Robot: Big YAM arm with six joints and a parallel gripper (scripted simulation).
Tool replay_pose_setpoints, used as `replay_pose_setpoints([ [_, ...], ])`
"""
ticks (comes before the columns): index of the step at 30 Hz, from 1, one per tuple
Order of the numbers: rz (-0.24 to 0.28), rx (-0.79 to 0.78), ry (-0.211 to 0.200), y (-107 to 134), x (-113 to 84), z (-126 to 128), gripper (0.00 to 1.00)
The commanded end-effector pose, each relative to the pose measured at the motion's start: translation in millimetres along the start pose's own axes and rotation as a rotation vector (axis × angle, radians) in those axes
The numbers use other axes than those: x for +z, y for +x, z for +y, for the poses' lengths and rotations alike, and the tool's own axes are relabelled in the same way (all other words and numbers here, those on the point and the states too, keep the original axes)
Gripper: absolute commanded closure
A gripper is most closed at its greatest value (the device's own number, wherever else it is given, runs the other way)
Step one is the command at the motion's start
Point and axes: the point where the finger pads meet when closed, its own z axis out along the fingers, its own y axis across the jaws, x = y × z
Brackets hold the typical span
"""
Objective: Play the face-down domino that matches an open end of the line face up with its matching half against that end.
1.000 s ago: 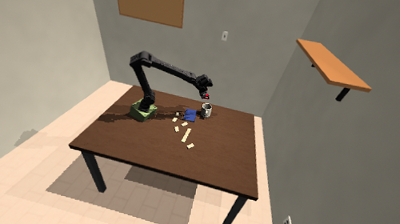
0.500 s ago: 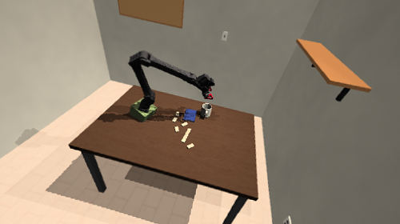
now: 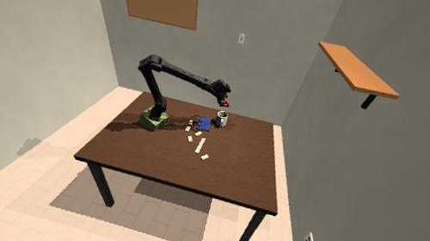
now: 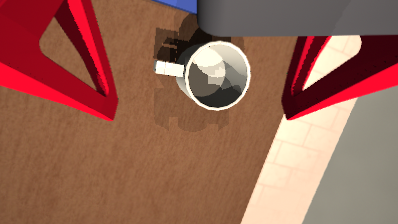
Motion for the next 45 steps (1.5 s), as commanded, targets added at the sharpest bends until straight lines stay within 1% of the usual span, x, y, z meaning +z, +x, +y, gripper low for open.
replay_pose_setpoints([
  [1,-0.033,-0.004,-0.002,-16,-5.7,1,0.0],
  [9,-0.119,-0.017,-0.006,-59,-18.9,3,0.0],
  [16,-0.119,-0.017,-0.006,-59,-18.9,3,0.0],
  [17,-0.04,-0.002,0.008,-16,-6.1,-3,0.0],
  [25,-0.266,-0.007,0.077,-99,-36.1,-33,0.0],
  [26,-0.294,-0.008,0.086,-106,-38.5,-36,0.0],
  [27,-0.294,-0.008,0.086,-109,-39.8,-37,0.0],
  [33,-0.294,-0.008,0.086,-109,-39.8,-37,0.0],
  [34,-0.19,0.009,0.088,-58,-19.1,-39,0.0],
  [43,-0.293,-0.009,0.086,-109,-39.6,-36,0.0],
  [45,-0.293,-0.009,0.086,-109,-39.6,-36,0.0],
])
